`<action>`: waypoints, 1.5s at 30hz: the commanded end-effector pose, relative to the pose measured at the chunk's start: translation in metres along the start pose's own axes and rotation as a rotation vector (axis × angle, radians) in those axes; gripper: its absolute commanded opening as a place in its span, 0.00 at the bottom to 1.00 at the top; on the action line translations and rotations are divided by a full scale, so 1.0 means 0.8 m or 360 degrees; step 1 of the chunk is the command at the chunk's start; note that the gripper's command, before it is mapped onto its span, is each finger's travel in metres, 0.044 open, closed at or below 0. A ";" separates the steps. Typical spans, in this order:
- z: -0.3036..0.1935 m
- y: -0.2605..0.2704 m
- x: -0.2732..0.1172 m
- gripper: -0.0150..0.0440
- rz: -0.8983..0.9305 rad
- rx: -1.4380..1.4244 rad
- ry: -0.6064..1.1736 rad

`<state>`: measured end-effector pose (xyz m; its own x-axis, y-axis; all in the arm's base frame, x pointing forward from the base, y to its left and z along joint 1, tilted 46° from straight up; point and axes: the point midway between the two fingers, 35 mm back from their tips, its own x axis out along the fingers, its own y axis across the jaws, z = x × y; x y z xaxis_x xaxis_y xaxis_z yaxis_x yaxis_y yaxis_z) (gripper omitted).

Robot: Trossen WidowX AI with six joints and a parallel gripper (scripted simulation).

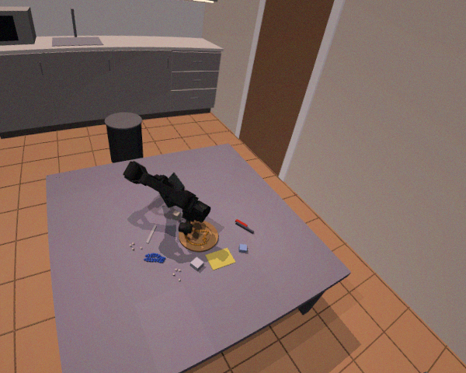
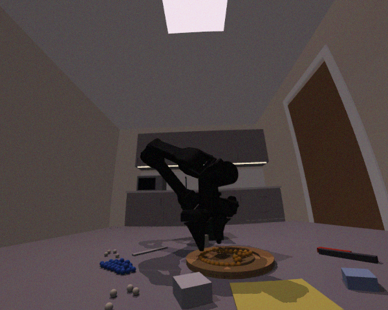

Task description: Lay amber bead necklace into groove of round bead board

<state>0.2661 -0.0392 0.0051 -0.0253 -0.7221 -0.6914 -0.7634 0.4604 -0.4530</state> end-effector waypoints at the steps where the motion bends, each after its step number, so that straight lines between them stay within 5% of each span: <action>1: 0.000 0.000 -0.001 1.00 0.0002 0.0010 -0.0001; 17: 0.000 0.000 -0.001 1.00 0.0002 0.0010 -0.0001; 29: 0.013 -0.004 -0.036 0.47 0.0003 -0.0036 -0.0003; 45: 0.014 -0.005 -0.014 0.46 -0.0002 -0.0030 -0.0008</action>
<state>0.2779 -0.0226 0.0126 -0.0171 -0.7163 -0.6976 -0.7684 0.4558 -0.4492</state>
